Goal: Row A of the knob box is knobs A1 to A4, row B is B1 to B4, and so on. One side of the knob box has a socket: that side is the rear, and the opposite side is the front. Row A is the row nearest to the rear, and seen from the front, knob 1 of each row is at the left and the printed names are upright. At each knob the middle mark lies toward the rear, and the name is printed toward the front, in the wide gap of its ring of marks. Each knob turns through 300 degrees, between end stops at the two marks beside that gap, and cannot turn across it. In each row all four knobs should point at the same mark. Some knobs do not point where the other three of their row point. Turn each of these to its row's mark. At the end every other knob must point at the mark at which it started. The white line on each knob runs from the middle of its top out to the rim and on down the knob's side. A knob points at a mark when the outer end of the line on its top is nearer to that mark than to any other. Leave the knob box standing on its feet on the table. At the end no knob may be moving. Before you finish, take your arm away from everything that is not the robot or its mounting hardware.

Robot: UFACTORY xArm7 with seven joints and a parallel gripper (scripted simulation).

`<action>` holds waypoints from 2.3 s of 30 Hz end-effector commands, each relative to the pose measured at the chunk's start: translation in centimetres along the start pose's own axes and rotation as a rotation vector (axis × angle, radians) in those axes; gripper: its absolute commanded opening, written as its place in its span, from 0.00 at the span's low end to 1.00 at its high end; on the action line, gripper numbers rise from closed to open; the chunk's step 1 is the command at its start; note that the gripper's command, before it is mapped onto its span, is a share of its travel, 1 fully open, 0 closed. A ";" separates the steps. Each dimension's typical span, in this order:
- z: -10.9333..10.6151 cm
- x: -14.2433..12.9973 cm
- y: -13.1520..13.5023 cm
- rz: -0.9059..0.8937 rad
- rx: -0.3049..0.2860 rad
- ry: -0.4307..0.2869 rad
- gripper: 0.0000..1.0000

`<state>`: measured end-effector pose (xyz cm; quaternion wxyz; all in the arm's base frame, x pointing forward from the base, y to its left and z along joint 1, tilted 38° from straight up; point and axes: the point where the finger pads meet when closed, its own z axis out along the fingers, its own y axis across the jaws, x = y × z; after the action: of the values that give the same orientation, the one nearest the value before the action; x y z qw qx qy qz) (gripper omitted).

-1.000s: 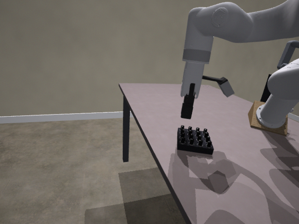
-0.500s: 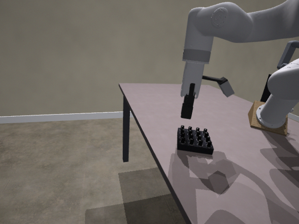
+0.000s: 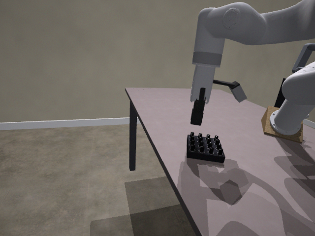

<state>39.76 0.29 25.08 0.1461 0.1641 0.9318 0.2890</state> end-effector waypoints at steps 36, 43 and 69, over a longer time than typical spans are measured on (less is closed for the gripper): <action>2.7 -0.1 0.0 0.001 -0.001 -0.003 0.19; 3.3 -0.1 0.0 0.001 -0.001 -0.003 0.19; 4.3 -0.1 0.0 0.001 -0.001 -0.003 0.19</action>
<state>41.42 2.45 21.64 0.1461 0.1642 0.9318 0.2890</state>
